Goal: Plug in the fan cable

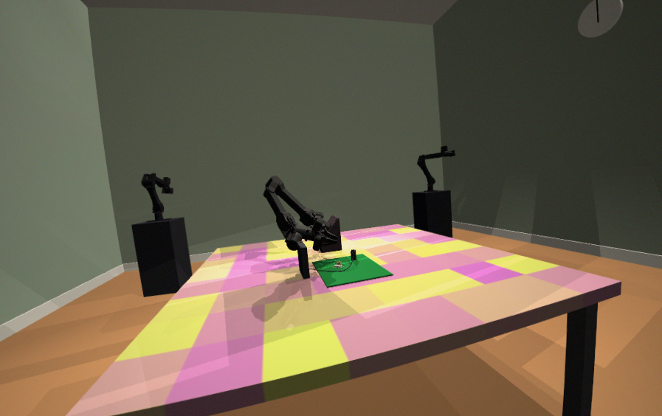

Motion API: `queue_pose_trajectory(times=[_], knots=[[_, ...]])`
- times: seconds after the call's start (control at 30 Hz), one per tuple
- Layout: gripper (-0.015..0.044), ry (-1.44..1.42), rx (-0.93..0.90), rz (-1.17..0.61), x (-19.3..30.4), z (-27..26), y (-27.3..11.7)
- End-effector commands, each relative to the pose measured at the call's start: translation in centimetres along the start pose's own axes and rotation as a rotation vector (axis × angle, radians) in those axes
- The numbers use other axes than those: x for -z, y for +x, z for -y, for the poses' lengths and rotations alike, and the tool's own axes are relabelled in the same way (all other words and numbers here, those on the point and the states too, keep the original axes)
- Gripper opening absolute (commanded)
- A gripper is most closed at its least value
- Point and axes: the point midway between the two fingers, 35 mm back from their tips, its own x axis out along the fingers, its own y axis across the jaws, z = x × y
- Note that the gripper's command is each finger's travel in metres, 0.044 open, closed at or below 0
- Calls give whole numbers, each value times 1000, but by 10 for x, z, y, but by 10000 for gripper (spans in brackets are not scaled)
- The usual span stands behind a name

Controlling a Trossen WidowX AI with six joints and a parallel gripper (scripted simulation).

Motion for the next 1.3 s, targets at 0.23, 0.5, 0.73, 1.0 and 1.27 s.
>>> queue_pose_trajectory(times=[0.23, 0.5, 0.73, 1.0, 1.27], knots=[[205, 125, -162, -205, 5, -11, 12], [205, 188, -223, -382, 8, -16, 17], [205, 226, -235, -547, 10, -17, 19], [205, 249, -198, -735, 10, -15, 19], [205, 250, -109, -909, 7, -9, 18]])
